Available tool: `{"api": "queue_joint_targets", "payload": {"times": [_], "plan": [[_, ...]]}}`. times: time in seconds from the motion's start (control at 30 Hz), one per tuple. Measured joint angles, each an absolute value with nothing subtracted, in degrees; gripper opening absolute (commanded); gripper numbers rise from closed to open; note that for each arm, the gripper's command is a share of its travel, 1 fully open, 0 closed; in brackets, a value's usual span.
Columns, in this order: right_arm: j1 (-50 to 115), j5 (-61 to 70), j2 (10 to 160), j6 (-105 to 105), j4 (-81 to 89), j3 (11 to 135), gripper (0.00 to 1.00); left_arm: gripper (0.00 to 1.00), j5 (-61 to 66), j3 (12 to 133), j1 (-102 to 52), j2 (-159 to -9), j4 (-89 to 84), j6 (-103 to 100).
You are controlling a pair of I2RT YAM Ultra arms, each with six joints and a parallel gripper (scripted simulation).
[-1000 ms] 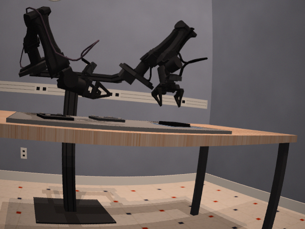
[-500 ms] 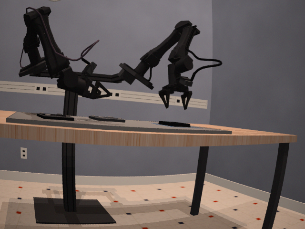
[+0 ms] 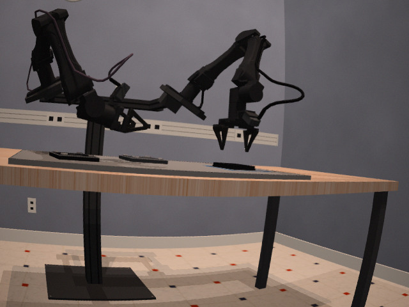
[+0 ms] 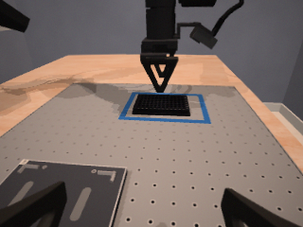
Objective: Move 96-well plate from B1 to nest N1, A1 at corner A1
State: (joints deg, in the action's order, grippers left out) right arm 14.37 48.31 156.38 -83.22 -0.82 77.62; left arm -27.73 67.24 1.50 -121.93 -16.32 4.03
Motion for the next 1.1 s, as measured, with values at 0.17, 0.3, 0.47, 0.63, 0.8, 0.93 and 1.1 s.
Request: {"api": "queue_joint_targets", "payload": {"times": [0.17, 0.3, 0.47, 0.63, 0.8, 0.93, 1.1], "plan": [[14.37, 48.31, 156.38, -83.22, -0.82, 77.62, 1.00, 1.00, -27.73, 67.90, 1.98, -122.39, -16.91, 3.92], [14.37, 48.31, 156.38, -83.22, -0.82, 77.62, 1.00, 1.00, -27.68, 67.94, 2.39, -123.22, -16.91, 3.92], [14.37, 48.31, 156.38, -83.22, -0.82, 77.62, 1.00, 1.00, -27.44, 67.94, 2.61, -124.44, -16.53, 4.14], [14.37, 48.31, 156.38, -83.22, -0.82, 77.62, 1.00, 1.00, -27.35, 67.96, 3.29, -125.58, -15.57, 4.56], [14.37, 48.31, 156.38, -83.22, -0.82, 77.62, 1.00, 1.00, -27.20, 68.64, 3.55, -126.63, -14.76, 4.97], [14.37, 48.31, 156.38, -83.22, -0.82, 77.62, 1.00, 1.00, -27.07, 69.12, 3.88, -127.24, -13.89, 5.32], [14.37, 48.31, 156.38, -83.22, -0.82, 77.62, 1.00, 1.00, -26.96, 69.56, 4.47, -128.60, -12.75, 5.80]]}}
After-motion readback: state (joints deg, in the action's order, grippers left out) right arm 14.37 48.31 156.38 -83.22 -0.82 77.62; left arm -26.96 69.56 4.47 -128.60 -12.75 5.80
